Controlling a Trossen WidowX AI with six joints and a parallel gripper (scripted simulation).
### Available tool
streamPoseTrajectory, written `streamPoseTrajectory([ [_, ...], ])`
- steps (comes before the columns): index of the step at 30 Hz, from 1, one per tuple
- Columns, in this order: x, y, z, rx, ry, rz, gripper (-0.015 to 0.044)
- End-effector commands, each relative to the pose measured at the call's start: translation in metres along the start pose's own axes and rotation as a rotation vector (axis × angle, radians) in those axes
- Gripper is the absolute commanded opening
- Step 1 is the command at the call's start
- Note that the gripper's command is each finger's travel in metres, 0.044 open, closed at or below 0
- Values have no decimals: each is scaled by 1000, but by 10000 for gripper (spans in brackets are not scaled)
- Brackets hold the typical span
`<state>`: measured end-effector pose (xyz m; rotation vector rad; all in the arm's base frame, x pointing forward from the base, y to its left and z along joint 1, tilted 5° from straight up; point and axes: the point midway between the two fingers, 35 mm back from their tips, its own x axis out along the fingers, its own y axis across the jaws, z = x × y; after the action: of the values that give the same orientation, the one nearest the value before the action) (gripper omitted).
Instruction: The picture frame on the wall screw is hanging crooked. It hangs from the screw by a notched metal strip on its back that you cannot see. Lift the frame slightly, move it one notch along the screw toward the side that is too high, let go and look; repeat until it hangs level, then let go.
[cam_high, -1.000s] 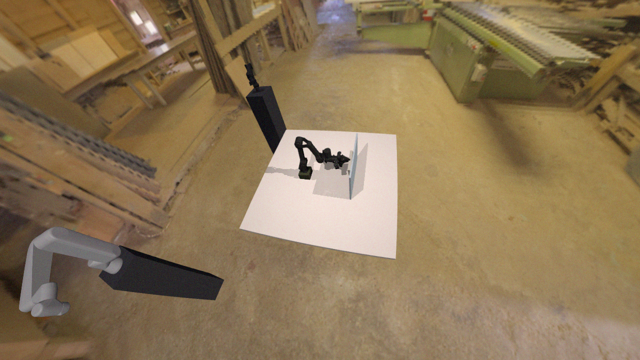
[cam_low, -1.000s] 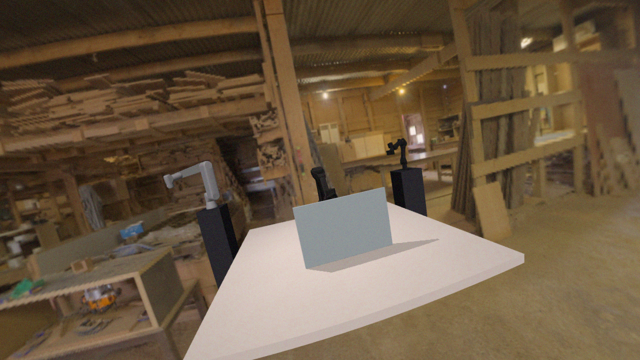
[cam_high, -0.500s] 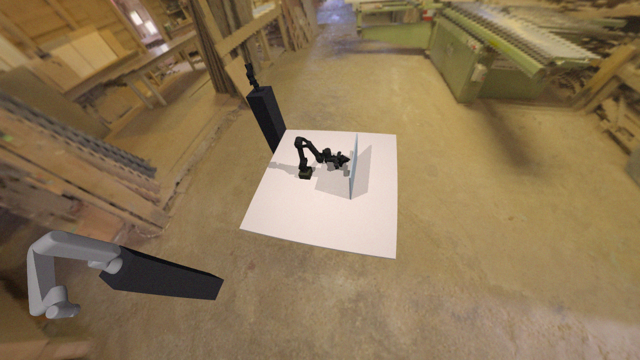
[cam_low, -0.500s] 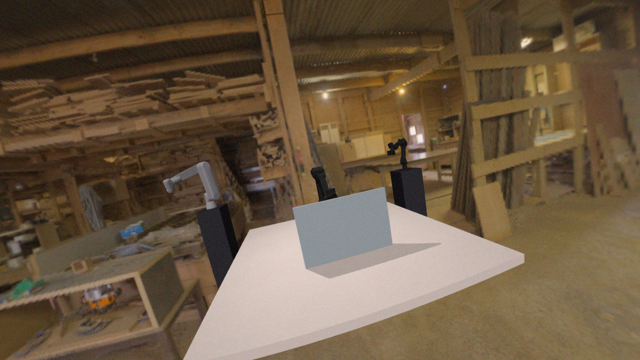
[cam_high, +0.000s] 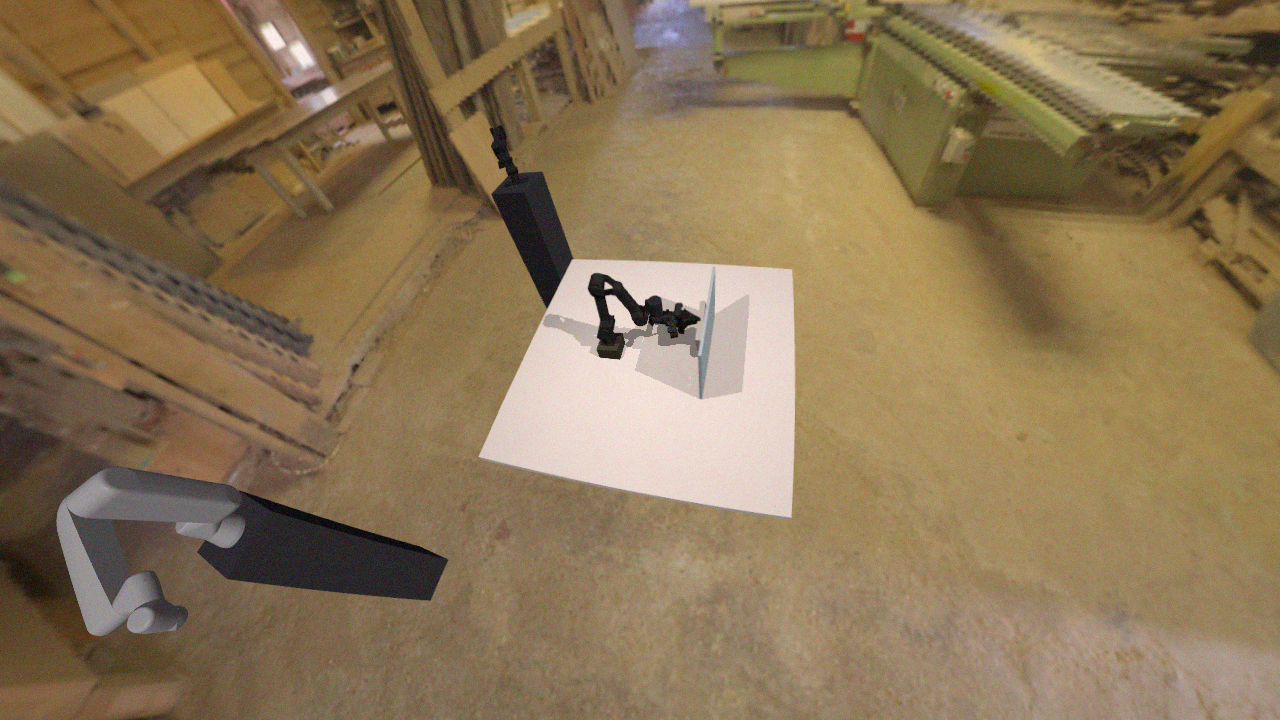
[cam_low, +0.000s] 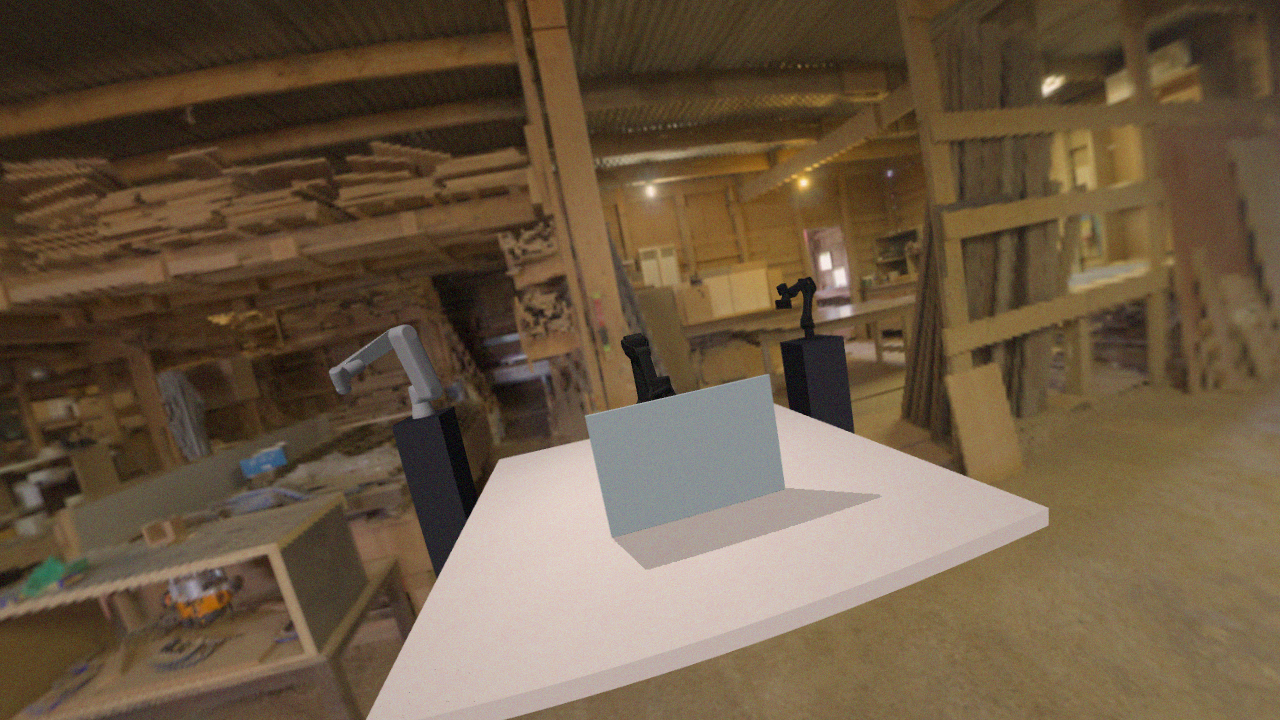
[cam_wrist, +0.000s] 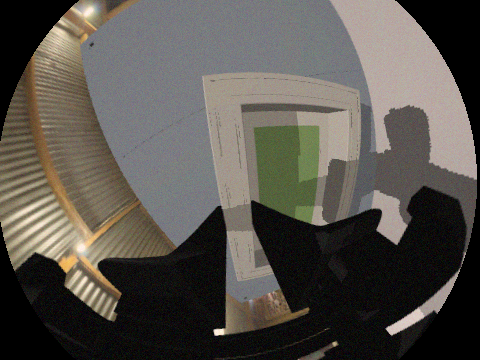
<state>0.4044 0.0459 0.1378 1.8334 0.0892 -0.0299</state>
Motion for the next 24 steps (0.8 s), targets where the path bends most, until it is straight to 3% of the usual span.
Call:
streamPoseTrajectory([
  [1, 0, 4, 0, -3, -1, 12, 0],
  [24, 0, 7, 0, -3, -1, 12, 0],
])
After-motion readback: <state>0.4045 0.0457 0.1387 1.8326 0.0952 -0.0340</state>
